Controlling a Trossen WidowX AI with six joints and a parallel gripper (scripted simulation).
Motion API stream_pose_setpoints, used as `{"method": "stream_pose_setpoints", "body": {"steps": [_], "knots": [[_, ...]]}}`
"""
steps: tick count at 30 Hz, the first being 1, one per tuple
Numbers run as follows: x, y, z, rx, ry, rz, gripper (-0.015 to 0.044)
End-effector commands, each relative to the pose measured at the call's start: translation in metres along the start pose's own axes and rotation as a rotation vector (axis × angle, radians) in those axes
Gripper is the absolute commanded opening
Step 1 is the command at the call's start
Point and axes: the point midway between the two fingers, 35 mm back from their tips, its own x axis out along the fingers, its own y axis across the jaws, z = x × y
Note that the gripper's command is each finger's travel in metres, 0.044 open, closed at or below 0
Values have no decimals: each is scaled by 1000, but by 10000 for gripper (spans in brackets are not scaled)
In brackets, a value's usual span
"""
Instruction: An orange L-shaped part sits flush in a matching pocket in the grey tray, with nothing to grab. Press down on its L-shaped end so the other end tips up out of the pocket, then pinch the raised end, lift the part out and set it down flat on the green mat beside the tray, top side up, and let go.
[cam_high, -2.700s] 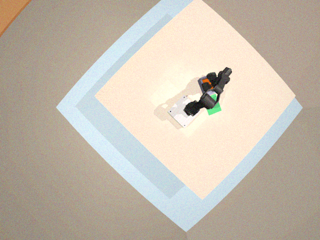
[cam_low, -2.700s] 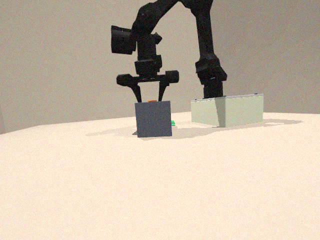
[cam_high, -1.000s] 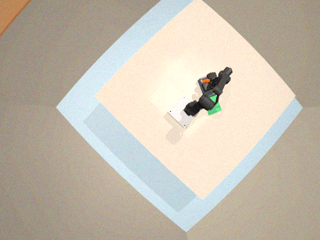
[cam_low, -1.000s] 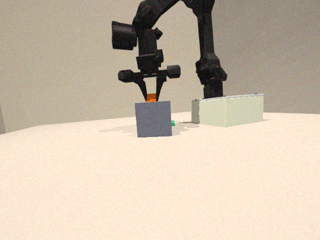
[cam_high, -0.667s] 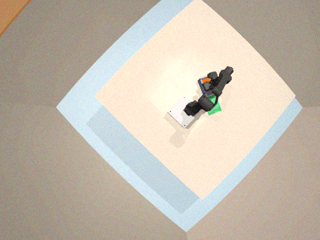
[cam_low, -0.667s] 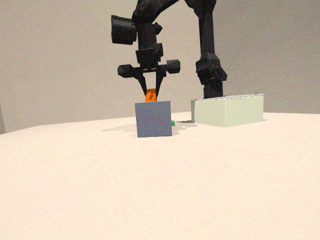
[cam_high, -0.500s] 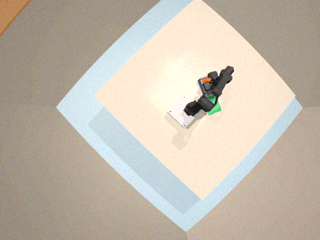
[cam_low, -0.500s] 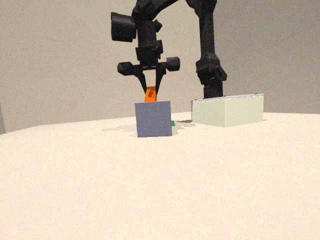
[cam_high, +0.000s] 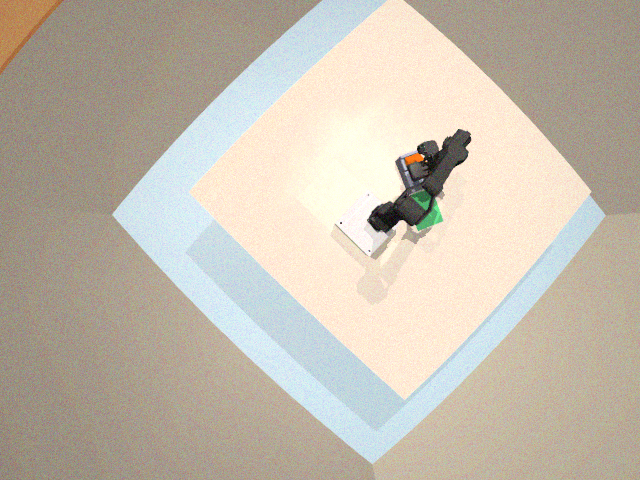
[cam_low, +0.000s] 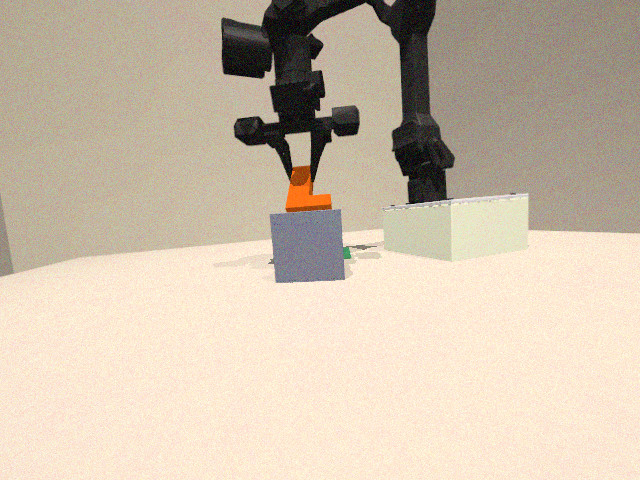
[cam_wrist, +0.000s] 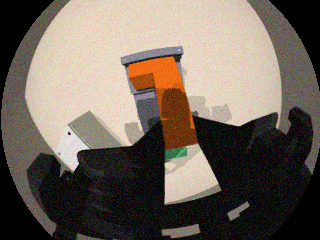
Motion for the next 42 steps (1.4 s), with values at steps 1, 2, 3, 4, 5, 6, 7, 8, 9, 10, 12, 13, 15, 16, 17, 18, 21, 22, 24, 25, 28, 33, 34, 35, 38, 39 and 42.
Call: {"method": "stream_pose_setpoints", "body": {"steps": [1,2,3,4,5,6,7,8,9,10,12,13,15,16,17,18,21,22,24,25,28,33,34,35,38,39,42], "knots": [[-9,-2,1,-2,-7,-9,0],[-11,-2,1,-2,-7,-9,0],[-12,-2,1,-2,-7,-9,0],[-14,-2,1,-2,-7,-9,0],[-16,-2,1,-2,-7,-9,0],[-15,-2,1,-2,-7,-9,0],[-14,-2,1,-2,-7,-9,0],[-14,-2,1,-2,-7,-9,0],[-15,-2,1,-2,-7,-9,0],[-15,-2,1,-2,-7,-9,0],[-14,-1,-3,-2,-7,-9,0],[-14,-1,-6,-2,-7,-9,0],[-14,-1,-12,-2,-6,-9,0],[-14,-1,-16,-2,-6,-9,0],[-14,-1,-20,-2,-5,-9,0],[-13,-1,-25,-2,-5,-9,0],[-13,-1,-37,-2,-3,-9,0],[-13,-1,-41,-2,-3,-9,0],[-13,-1,-50,-2,-2,-9,0],[-13,-1,-54,-2,-2,-9,0],[-13,-1,-66,-2,0,-9,0],[-13,-1,-86,-2,2,-9,0],[-13,0,-90,-2,2,-9,0],[-13,0,-93,-2,2,-9,0],[-13,1,-104,-2,3,-9,0],[-13,1,-108,-2,4,-9,0],[-13,2,-119,-2,5,-9,0]]}}
